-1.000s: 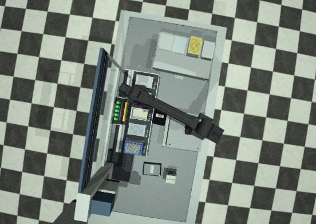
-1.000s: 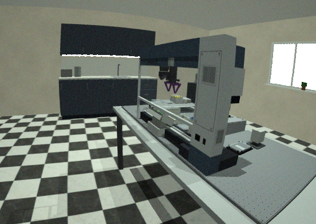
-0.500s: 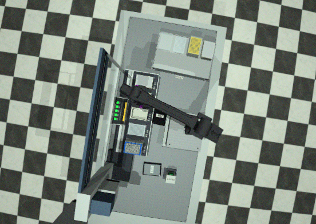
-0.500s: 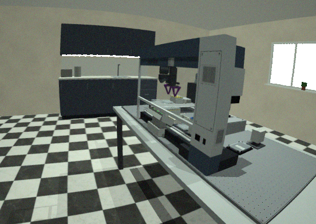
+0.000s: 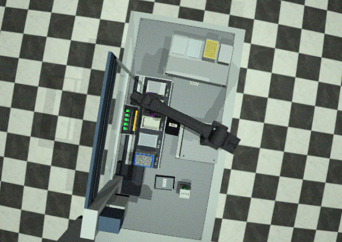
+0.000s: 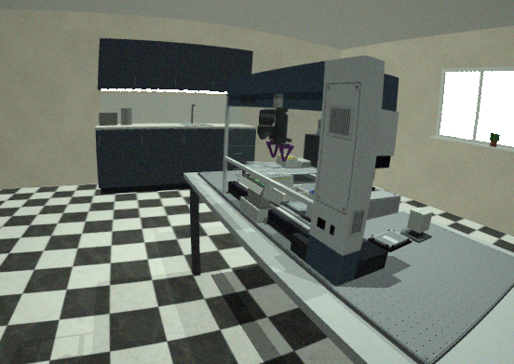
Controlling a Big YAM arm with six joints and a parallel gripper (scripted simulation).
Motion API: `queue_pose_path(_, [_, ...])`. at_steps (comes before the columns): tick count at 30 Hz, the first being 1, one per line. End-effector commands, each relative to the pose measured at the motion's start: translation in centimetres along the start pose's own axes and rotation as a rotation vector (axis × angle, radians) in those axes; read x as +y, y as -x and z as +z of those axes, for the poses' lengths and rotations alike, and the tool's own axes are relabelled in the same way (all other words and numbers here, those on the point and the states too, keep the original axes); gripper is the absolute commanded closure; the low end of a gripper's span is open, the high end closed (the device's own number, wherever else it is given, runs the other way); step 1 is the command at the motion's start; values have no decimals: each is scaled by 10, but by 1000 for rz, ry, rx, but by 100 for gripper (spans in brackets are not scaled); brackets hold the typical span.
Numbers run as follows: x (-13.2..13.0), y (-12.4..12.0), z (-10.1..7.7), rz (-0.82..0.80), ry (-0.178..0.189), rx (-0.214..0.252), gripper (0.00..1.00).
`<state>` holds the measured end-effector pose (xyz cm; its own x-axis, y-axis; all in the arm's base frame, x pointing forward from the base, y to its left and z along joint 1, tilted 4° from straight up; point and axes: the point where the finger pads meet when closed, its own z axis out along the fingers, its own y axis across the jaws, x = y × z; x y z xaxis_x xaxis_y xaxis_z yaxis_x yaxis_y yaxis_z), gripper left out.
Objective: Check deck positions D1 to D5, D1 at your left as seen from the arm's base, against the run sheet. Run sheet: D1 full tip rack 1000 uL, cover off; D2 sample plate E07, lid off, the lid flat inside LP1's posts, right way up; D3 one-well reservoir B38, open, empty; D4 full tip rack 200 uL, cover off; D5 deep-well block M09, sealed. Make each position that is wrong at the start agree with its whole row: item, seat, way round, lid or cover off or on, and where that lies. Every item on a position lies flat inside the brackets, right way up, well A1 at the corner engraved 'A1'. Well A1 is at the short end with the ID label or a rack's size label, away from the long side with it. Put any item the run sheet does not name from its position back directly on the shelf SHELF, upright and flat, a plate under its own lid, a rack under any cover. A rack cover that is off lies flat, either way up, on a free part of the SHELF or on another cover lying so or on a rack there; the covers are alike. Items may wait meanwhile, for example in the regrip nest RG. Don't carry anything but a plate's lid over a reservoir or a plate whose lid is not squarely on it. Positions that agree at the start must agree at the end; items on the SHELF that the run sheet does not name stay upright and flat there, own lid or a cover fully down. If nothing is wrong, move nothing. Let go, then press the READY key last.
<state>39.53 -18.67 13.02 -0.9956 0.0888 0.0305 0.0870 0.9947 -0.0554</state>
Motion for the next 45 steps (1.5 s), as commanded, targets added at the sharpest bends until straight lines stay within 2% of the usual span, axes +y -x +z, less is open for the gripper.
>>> queue_pose_path(1, [-5,4,7,2,-2,-10,0])
queue_pose_path(8, [-6,4,19,3,-2,-10,0])
queue_pose_path(10, [-6,4,19,3,-2,-10,0])
queue_pose_path(11, [-7,10,8,1,-12,-39,0])
queue_pose_path(13, [-5,4,23,-1,-2,-12,0])
queue_pose_path(25, [-6,3,44,2,-2,-9,0])
queue_pose_path(27, [-6,3,44,2,-2,-9,0])
queue_pose_path(28, [-9,11,33,5,-13,-41,0])
queue_pose_path(30, [-5,3,49,2,-2,-9,0])
queue_pose_path(42, [-6,3,69,2,-2,-9,0])
queue_pose_path(44, [-6,3,69,2,-2,-9,0])
queue_pose_path(45, [-8,13,58,2,-14,-43,0])
